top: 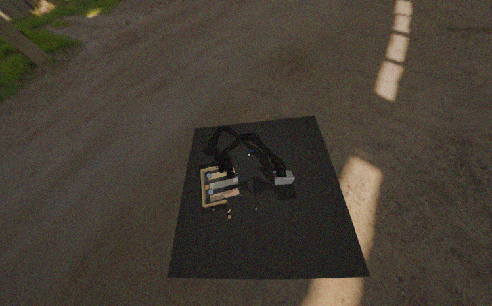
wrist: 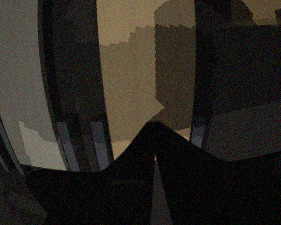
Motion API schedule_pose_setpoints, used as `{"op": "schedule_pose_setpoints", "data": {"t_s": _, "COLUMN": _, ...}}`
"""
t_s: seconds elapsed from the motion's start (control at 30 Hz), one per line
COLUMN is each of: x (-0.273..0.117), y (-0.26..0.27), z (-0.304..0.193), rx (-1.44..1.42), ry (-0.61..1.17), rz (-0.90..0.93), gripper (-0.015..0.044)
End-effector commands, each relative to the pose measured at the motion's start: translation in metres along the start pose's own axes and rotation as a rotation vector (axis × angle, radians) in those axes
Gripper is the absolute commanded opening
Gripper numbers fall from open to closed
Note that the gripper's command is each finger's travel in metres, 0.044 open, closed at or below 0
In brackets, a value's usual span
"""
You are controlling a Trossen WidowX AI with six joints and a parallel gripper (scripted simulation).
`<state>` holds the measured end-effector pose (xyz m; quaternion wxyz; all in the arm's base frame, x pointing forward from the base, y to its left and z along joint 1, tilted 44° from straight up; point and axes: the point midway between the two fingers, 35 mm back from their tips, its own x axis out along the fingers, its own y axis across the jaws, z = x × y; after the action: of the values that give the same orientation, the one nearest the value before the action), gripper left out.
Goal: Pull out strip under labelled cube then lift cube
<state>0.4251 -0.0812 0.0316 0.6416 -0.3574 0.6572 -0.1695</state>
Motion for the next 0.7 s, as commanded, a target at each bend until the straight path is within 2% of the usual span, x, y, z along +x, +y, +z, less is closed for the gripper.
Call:
{"op": "schedule_pose_setpoints", "data": {"t_s": 0.0, "x": 0.004, "y": 0.0, "z": -0.006, "rx": -0.002, "ry": 0.008, "rz": 0.003, "gripper": 0.0}}
{"op": "schedule_pose_setpoints", "data": {"t_s": 0.67, "x": 0.005, "y": 0.001, "z": -0.036, "rx": -0.003, "ry": 0.009, "rz": 0.003, "gripper": 0.0}}
